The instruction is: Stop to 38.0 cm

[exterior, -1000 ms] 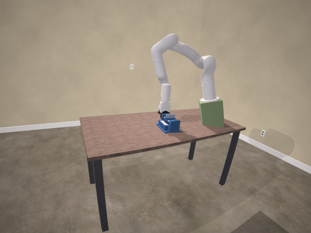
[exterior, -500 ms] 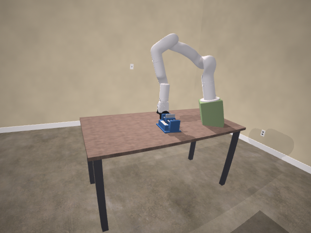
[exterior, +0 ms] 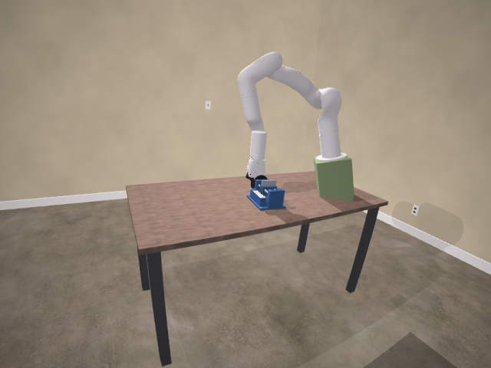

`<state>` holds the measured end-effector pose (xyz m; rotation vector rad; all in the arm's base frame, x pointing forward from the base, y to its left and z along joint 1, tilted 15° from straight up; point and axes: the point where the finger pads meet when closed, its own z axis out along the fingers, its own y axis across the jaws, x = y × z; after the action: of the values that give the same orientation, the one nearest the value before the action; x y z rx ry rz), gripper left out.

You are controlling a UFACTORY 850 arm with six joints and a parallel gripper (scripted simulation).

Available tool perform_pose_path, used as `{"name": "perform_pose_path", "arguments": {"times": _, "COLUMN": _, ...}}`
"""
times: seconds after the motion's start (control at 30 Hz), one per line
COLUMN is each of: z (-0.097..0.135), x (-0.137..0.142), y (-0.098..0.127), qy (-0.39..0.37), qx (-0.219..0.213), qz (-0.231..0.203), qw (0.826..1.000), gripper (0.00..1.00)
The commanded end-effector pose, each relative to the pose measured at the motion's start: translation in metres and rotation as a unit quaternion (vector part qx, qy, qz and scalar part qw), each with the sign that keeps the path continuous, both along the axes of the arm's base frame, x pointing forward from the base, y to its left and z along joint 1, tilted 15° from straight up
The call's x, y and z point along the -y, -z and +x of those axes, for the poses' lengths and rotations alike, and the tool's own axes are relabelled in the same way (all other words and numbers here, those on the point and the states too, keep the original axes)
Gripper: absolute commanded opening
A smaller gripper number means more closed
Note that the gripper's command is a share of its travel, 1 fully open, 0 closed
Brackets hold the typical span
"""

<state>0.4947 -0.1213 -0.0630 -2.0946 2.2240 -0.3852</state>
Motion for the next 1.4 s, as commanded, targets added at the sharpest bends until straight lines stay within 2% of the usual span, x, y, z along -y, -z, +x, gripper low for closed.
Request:
{"name": "perform_pose_path", "arguments": {"times": 0.0, "z": 0.002, "x": 0.000, "y": -0.002, "qy": 0.000, "qx": 0.000, "qz": 0.000, "qw": 1.000, "gripper": 0.06}}
{"name": "perform_pose_path", "arguments": {"times": 1.37, "z": 0.008, "x": -0.002, "y": -0.018, "qy": 0.000, "qx": 0.000, "qz": 0.000, "qw": 1.000, "gripper": 0.06}}
